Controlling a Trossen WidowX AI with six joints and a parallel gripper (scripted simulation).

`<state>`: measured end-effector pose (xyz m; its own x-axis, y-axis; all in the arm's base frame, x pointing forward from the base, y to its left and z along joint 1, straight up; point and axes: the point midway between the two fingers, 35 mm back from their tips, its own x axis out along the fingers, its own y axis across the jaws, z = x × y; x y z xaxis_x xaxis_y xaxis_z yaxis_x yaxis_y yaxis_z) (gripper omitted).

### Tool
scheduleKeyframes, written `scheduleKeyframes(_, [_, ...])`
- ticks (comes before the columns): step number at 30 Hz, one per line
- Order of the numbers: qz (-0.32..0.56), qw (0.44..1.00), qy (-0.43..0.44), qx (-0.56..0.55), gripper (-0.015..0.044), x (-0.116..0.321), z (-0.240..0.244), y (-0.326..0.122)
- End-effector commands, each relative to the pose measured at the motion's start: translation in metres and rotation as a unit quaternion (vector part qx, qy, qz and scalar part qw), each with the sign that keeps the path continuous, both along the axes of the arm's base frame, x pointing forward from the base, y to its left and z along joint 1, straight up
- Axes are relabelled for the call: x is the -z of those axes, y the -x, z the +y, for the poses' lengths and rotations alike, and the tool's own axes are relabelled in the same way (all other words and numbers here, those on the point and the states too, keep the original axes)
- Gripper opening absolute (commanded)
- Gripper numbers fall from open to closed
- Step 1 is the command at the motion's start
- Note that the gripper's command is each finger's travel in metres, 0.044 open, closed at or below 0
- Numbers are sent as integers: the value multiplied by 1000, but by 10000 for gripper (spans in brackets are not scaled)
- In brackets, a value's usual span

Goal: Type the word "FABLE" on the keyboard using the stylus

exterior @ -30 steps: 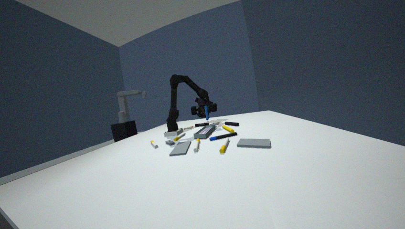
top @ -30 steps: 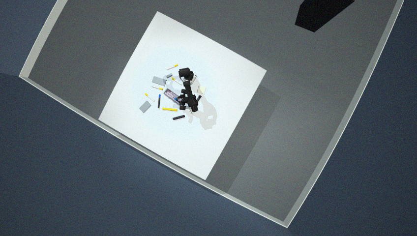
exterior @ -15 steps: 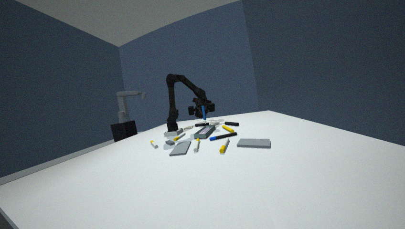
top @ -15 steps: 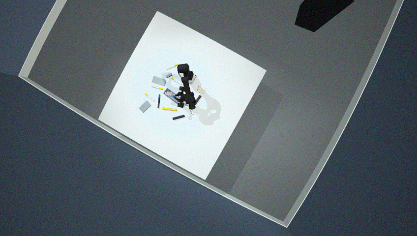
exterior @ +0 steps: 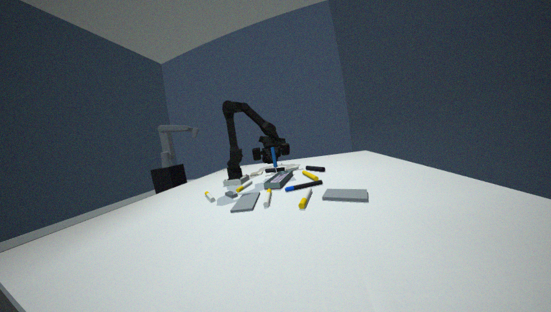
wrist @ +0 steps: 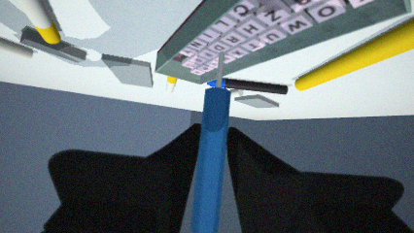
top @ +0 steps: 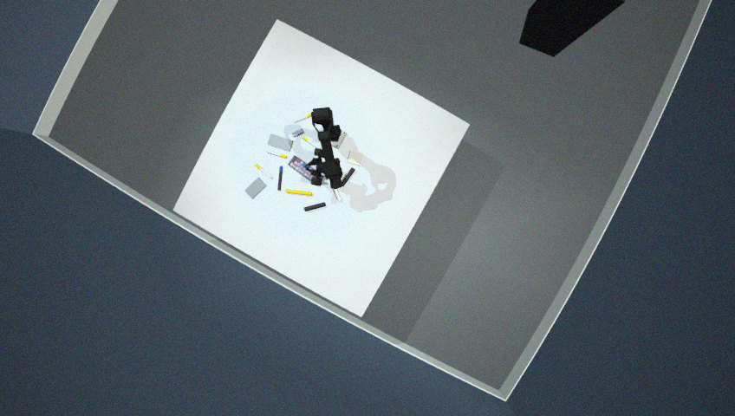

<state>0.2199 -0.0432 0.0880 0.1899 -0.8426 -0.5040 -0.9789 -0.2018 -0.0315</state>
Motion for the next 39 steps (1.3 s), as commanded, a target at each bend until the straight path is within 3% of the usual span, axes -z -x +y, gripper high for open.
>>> scheduleKeyframes(1, [5, 1000, 4, -2, 0, 6, -1, 1])
scheduleKeyframes(3, [5, 1000, 4, -2, 0, 6, -1, 1])
scheduleKeyframes(6, [4, 1000, 4, -2, 79, 8, -2, 0])
scheduleKeyframes(7, [4, 1000, 4, -2, 81, 8, -2, 0])
scheduleKeyframes(39, [5, 1000, 4, -2, 81, 22, -2, 0])
